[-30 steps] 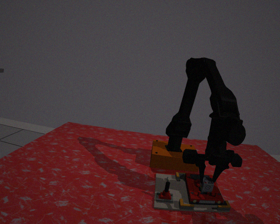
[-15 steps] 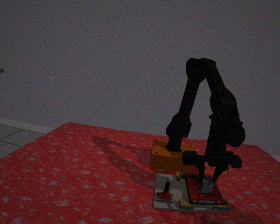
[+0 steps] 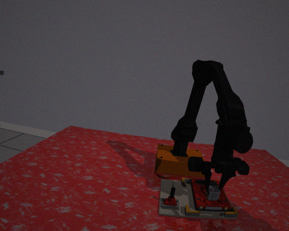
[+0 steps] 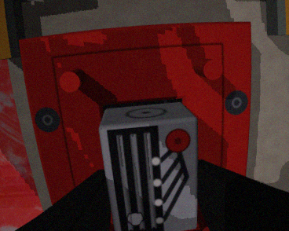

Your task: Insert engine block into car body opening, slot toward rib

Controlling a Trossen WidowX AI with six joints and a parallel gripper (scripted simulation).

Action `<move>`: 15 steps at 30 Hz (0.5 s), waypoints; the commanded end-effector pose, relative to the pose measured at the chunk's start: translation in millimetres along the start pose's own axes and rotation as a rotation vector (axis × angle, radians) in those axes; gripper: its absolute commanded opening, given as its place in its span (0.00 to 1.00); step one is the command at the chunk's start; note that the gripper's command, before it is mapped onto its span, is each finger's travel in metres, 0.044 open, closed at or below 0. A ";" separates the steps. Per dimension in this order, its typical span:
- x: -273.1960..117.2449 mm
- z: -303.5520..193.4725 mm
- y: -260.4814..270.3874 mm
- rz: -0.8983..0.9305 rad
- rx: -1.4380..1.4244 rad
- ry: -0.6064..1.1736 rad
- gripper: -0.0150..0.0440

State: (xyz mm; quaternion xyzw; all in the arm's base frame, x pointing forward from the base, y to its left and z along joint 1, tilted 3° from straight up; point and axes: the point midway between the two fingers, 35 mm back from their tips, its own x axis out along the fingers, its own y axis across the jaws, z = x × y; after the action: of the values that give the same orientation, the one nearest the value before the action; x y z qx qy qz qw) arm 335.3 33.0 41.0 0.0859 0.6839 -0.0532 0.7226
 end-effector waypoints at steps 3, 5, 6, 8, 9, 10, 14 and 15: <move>2.4 0.5 -0.5 -0.004 0.000 -0.002 0.52; 2.9 0.5 -0.5 -0.004 0.000 -0.002 0.52; 3.2 0.5 -0.5 -0.004 0.001 -0.002 0.52; 3.8 0.5 -0.5 -0.004 0.001 -0.002 0.52; 4.1 0.5 -0.5 -0.004 0.001 -0.002 0.52; 4.3 0.5 -0.5 -0.004 0.001 -0.002 0.52; 2.8 0.0 0.0 0.000 0.000 0.000 0.70; 2.8 0.0 0.0 0.000 0.000 0.000 0.74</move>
State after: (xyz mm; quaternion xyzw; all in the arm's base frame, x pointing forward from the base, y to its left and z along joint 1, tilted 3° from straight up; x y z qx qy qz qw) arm 335.5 33.3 38.1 0.0861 0.6838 -0.0528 0.7227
